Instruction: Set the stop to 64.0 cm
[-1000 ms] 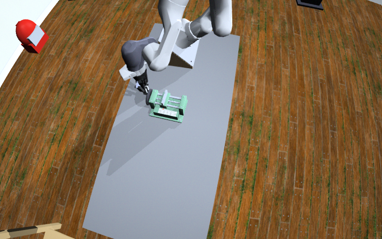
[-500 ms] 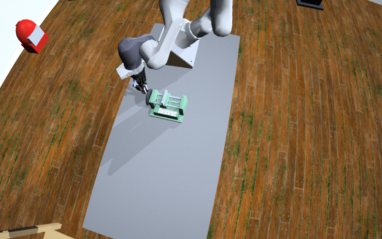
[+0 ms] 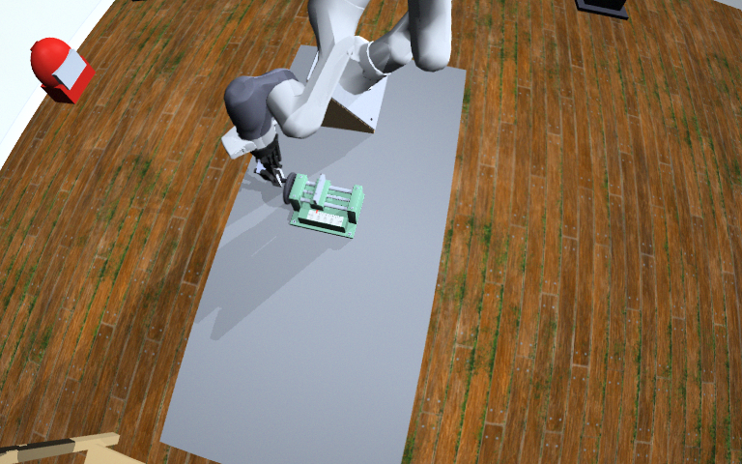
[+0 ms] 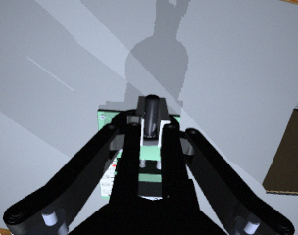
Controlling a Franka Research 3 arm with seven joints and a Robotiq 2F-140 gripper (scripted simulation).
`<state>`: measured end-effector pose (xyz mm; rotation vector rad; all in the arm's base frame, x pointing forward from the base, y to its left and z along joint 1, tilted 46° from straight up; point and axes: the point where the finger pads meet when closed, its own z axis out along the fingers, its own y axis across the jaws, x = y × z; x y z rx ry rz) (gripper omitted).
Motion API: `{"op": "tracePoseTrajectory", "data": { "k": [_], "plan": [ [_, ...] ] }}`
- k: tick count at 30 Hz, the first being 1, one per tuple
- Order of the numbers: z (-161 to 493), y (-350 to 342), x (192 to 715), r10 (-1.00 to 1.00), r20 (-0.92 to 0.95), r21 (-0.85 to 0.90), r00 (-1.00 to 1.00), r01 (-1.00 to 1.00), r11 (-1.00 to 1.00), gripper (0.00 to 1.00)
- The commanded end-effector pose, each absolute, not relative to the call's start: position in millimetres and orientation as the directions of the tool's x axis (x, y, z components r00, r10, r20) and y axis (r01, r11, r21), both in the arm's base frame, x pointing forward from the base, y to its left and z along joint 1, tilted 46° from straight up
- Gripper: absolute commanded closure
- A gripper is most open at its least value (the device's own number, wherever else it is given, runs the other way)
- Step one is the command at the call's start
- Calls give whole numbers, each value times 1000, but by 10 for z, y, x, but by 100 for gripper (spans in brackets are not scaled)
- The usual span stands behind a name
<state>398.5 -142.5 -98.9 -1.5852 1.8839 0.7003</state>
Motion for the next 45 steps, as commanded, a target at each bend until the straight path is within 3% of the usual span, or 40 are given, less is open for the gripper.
{"op": "tracePoseTrajectory", "data": {
  "k": [1,45],
  "plan": [
    [-1001,-1438,4048,-687,-713,29,-138,-985,167,96],
    [-1124,-1370,4342,-687,-713,29,-138,-985,167,96]
  ]
}}
